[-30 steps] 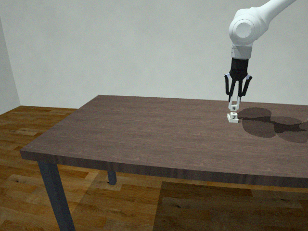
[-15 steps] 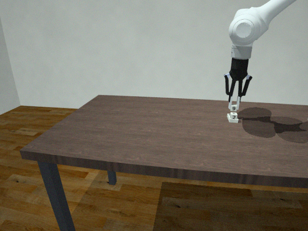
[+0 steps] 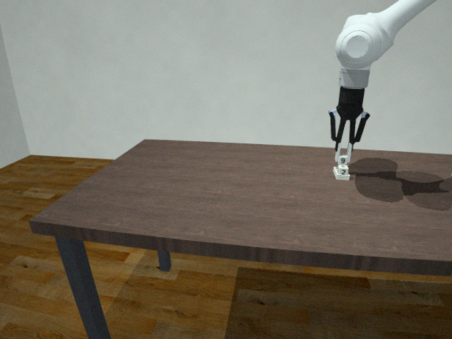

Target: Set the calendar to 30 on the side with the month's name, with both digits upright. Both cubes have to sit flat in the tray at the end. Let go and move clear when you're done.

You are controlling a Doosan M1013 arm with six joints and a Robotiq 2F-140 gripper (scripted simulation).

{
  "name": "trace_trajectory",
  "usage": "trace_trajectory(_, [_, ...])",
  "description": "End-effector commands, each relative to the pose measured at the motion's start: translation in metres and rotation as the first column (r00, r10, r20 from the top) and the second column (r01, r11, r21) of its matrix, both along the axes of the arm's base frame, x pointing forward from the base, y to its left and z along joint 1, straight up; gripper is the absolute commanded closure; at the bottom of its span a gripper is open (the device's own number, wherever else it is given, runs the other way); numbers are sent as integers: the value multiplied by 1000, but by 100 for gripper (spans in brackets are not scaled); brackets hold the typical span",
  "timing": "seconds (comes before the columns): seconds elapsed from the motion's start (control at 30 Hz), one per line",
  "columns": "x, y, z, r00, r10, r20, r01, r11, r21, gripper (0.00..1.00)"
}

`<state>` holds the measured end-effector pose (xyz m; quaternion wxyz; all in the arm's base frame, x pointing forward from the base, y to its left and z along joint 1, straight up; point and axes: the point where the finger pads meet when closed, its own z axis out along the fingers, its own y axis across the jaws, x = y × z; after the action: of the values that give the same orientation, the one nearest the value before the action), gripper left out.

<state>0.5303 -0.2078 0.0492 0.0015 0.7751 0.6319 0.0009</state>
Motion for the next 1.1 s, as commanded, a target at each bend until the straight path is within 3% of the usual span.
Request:
trace_trajectory(0.0, [0, 0, 0, 1000, 0, 0, 0, 1000, 0, 76])
trace_trajectory(1.07, [0, 0, -18, 1000, 0, 0, 0, 1000, 0, 76])
